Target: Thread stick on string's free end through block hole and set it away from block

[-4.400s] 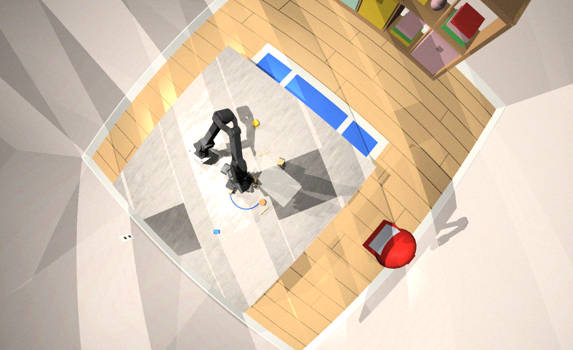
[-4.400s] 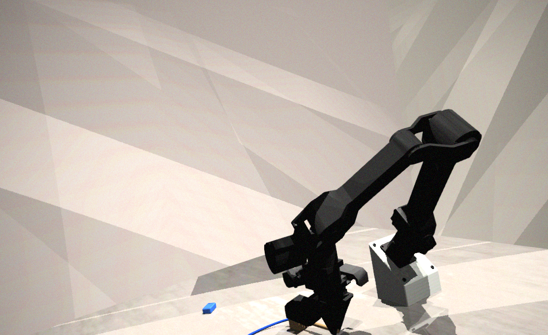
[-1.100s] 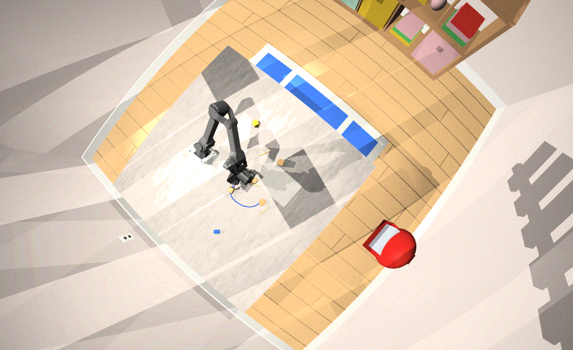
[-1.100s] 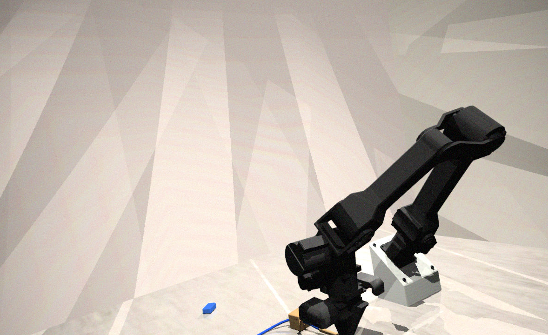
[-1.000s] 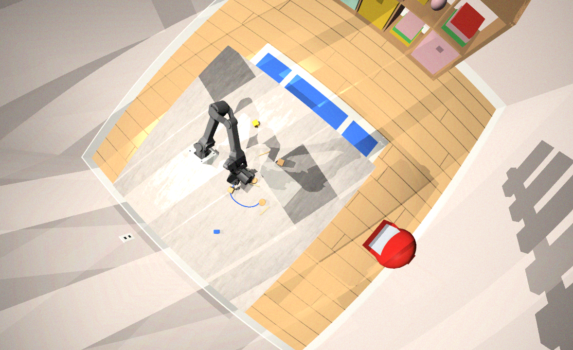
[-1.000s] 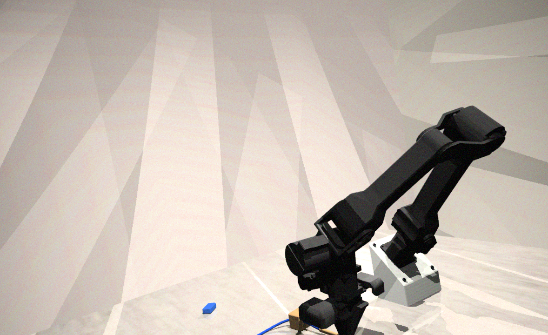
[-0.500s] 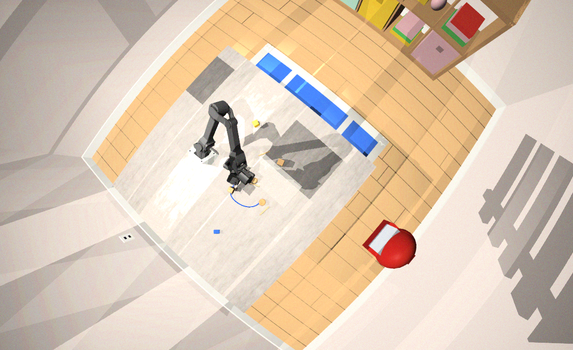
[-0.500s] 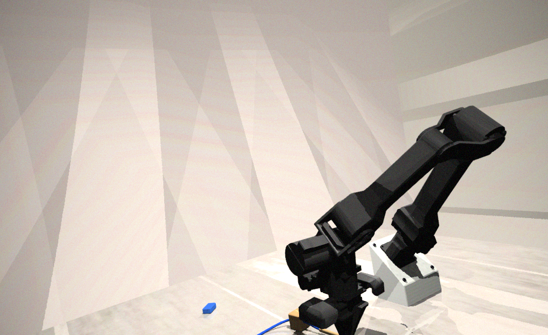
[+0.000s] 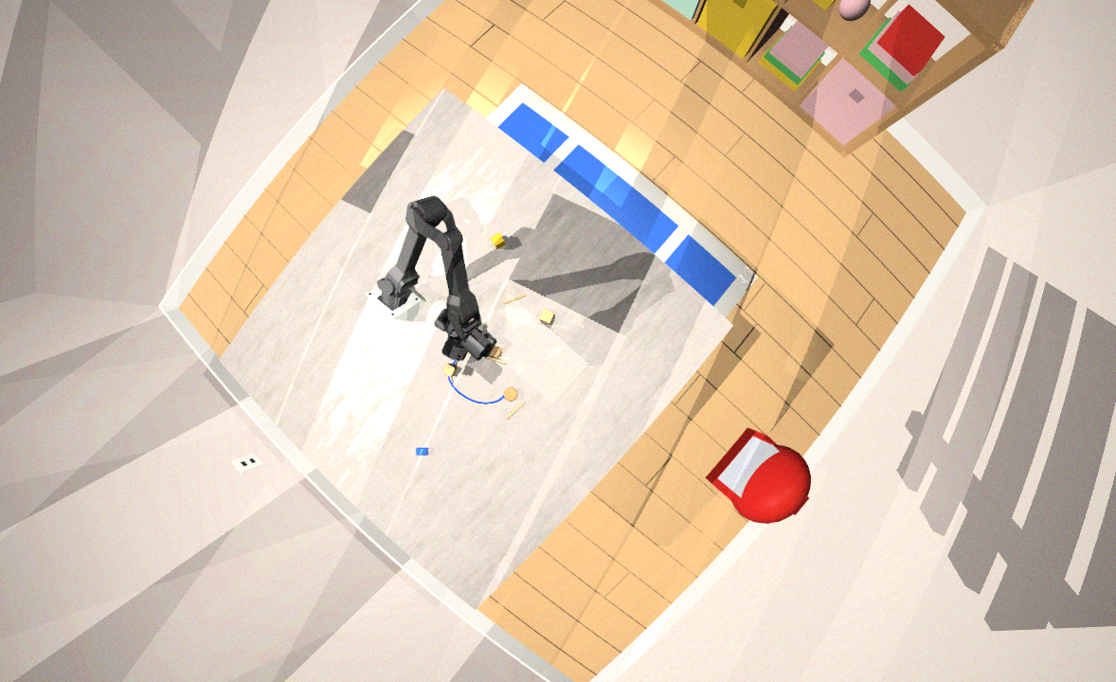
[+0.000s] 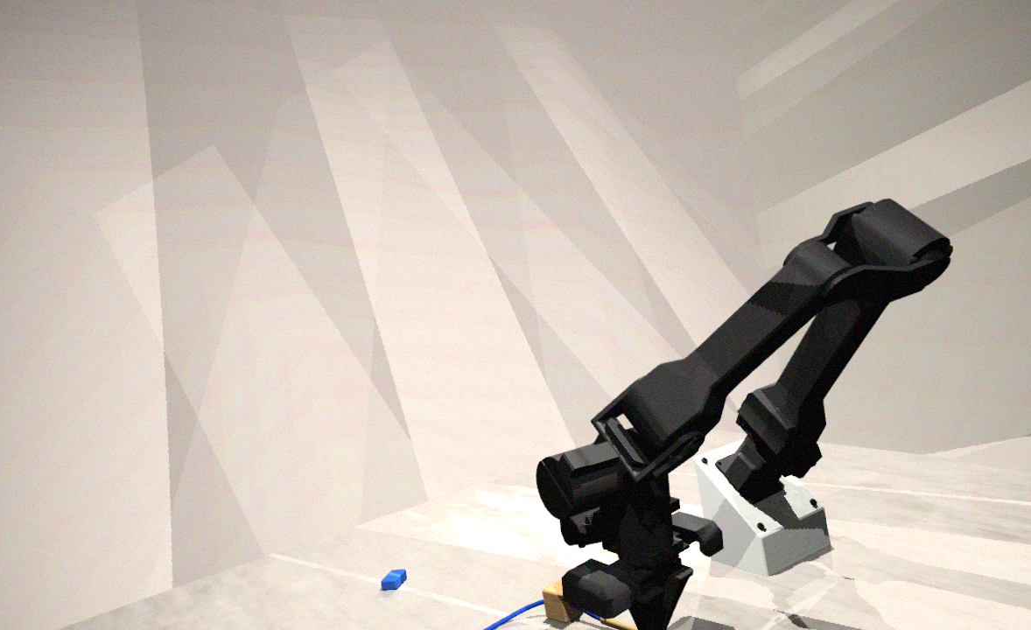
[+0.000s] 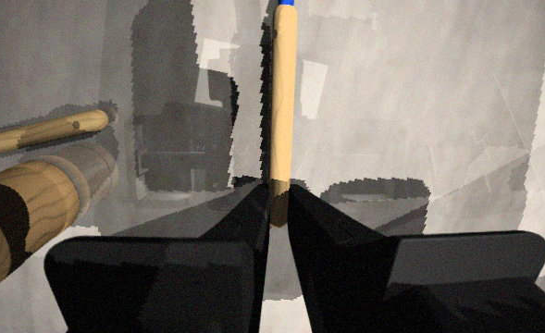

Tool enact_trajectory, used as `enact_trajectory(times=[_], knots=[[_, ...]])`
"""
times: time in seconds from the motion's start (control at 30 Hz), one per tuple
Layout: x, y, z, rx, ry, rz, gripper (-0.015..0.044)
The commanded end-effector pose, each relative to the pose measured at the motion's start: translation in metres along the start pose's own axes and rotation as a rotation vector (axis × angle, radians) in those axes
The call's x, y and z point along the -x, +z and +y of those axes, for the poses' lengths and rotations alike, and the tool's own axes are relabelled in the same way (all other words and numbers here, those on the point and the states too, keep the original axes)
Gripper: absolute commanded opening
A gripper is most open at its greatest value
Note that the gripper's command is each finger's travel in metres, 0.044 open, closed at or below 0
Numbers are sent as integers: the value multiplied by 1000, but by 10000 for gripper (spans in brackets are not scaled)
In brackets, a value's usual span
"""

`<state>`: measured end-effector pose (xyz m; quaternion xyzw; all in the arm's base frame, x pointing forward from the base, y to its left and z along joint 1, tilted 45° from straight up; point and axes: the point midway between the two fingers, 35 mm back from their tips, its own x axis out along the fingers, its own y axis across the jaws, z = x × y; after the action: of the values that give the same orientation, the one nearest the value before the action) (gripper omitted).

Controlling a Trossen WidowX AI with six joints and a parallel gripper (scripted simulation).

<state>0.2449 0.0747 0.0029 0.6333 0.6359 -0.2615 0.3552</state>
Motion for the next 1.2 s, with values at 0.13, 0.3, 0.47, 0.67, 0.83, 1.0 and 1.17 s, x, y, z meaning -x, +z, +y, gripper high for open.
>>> enact_trajectory(times=[0.13, 0.3, 0.47, 0.67, 0.83, 1.0, 1.17], knots=[[-1, -4, 0, 3, -1, 17, 0], [-1, -4, 0, 3, -1, 17, 0], [-1, -4, 0, 3, -1, 17, 0], [0, 0, 0, 0, 0, 0, 79], [10, 2, 2, 0, 0, -3, 210], [77, 9, 2, 3, 3, -4, 210], [80, 9, 1, 3, 3, -3, 210]])
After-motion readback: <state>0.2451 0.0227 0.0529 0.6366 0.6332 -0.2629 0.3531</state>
